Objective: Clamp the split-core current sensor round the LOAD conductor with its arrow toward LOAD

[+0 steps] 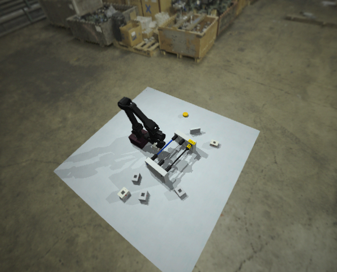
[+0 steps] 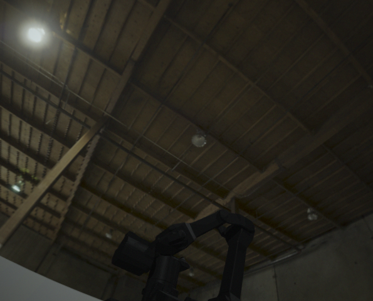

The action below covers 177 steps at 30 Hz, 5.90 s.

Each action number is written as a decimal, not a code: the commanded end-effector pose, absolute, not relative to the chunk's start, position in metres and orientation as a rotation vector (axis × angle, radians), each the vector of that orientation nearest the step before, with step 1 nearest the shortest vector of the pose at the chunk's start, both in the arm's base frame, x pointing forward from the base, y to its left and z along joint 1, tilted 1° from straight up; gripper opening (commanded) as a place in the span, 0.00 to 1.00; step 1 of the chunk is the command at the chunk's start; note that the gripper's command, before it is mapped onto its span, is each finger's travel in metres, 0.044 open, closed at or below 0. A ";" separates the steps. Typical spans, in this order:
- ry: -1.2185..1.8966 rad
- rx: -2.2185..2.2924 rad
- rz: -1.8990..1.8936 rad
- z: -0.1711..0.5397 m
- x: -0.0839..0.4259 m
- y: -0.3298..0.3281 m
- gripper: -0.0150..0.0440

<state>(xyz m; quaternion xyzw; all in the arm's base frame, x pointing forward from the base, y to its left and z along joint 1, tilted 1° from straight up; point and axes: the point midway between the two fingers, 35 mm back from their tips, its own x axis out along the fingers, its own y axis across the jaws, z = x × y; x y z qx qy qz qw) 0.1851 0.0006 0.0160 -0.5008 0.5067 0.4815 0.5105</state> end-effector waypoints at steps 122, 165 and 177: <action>1.245 -1.150 1.094 0.090 0.413 -0.025 0.25; 1.243 -1.157 1.094 0.089 0.414 -0.025 0.25; 1.243 -1.157 1.094 0.089 0.414 -0.025 0.52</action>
